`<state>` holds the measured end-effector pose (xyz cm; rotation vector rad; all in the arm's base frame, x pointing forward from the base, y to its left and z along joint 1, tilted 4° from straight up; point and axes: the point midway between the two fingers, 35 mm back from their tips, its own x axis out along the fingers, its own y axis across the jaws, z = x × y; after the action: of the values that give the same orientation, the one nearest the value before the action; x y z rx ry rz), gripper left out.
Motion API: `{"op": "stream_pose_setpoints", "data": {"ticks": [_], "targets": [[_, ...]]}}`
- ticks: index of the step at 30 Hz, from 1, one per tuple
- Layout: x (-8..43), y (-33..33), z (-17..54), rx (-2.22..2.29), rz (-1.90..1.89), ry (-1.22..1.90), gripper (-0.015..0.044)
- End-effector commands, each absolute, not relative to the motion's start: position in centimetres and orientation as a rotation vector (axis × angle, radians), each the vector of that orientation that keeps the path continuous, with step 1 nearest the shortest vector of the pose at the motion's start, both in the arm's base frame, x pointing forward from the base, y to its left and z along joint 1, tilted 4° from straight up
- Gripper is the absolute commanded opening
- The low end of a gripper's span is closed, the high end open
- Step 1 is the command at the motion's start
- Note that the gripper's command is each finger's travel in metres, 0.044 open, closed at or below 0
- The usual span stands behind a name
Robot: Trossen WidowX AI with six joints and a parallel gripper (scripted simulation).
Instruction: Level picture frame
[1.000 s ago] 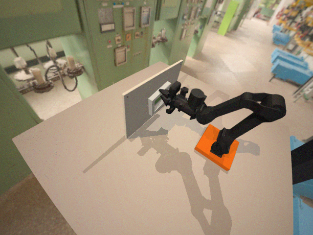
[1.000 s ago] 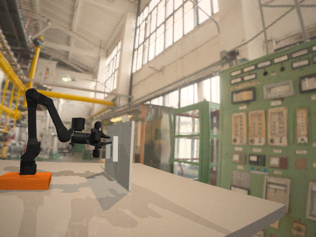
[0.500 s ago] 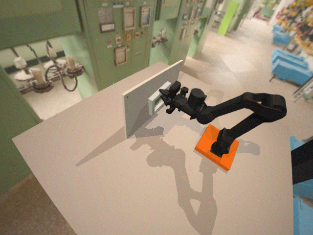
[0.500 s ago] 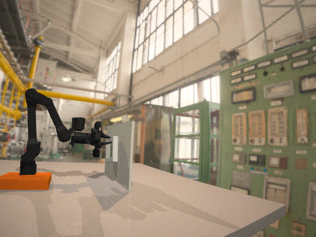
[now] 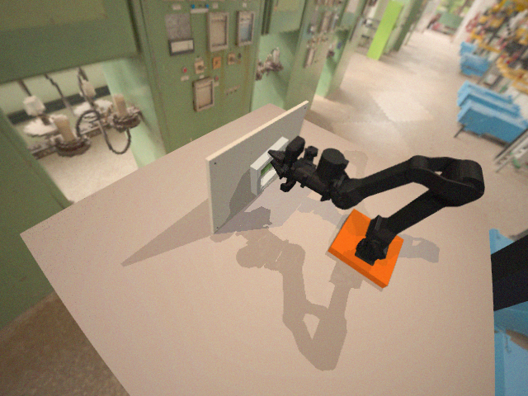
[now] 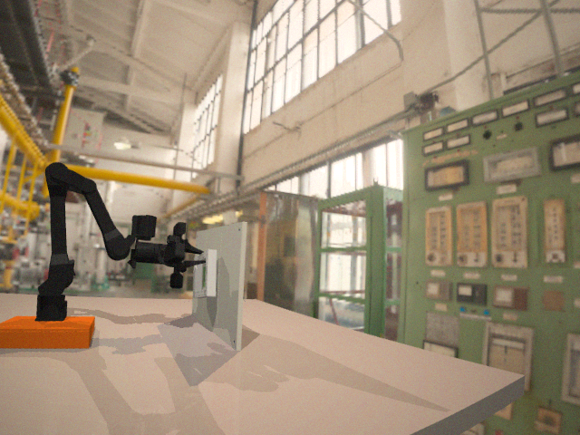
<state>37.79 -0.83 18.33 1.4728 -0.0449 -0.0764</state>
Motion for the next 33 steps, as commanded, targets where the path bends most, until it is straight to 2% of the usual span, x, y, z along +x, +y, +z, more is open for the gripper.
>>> {"op": "stream_pose_setpoints", "data": {"ticks": [1, 33], "targets": [[37.80, -0.80, 18.98, 1.476, -0.062, -0.059, 0.0000], [37.80, -0.78, 19.19, 1.476, -0.062, -0.059, 0.0000]]}}
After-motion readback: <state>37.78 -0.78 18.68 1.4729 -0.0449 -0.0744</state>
